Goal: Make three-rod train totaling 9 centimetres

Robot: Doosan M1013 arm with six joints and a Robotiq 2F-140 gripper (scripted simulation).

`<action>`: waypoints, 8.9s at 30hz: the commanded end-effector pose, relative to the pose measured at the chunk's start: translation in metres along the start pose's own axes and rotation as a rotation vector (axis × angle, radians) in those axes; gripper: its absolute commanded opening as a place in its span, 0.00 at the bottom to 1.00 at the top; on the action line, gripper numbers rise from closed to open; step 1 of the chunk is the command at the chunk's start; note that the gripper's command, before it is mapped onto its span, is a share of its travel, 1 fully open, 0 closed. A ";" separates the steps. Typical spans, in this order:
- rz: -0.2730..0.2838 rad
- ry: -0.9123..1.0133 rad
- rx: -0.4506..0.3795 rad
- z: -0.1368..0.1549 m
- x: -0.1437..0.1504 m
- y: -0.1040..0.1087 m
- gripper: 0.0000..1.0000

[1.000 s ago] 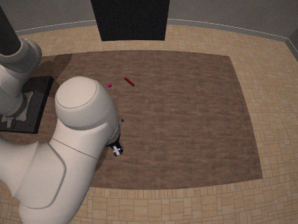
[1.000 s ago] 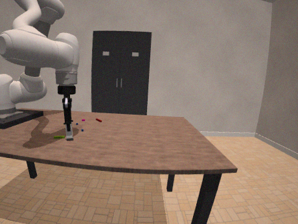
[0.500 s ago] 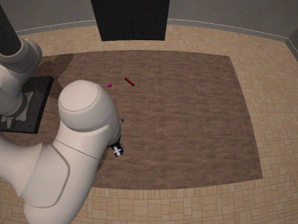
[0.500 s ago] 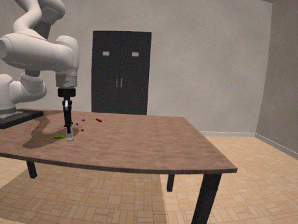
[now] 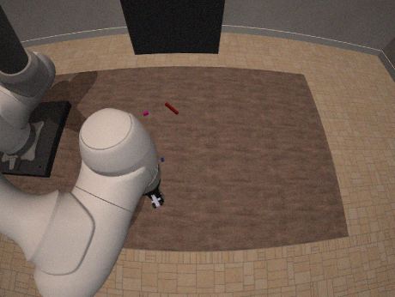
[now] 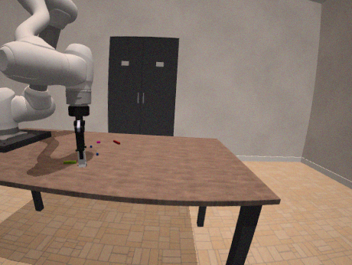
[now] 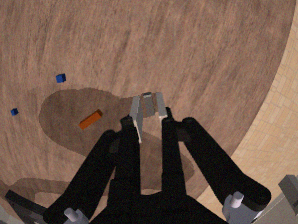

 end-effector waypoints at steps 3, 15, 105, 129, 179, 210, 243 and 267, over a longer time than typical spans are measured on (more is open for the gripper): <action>0.000 0.000 0.000 0.000 0.000 0.000 0.15; 0.000 0.000 0.000 0.000 0.000 0.000 0.15; 0.000 0.164 0.000 -0.009 -0.009 0.100 0.03; 0.000 1.038 0.000 -0.054 -0.057 0.100 0.03; 0.000 1.426 0.000 -0.072 -0.079 0.033 0.03; 0.000 1.426 0.000 -0.072 -0.079 0.013 0.03; 0.000 1.426 0.000 -0.072 -0.079 0.006 0.03; 0.000 1.426 0.000 -0.072 -0.079 0.001 0.03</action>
Point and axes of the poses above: the point where the finger pads meet when closed, its own y axis back along the fingers, its own x axis across the jaws, z = x × y, the point moved 5 cm from there along y, back along the fingers, and after that the axes turned 9 degrees about y, right-handed, at the moved point
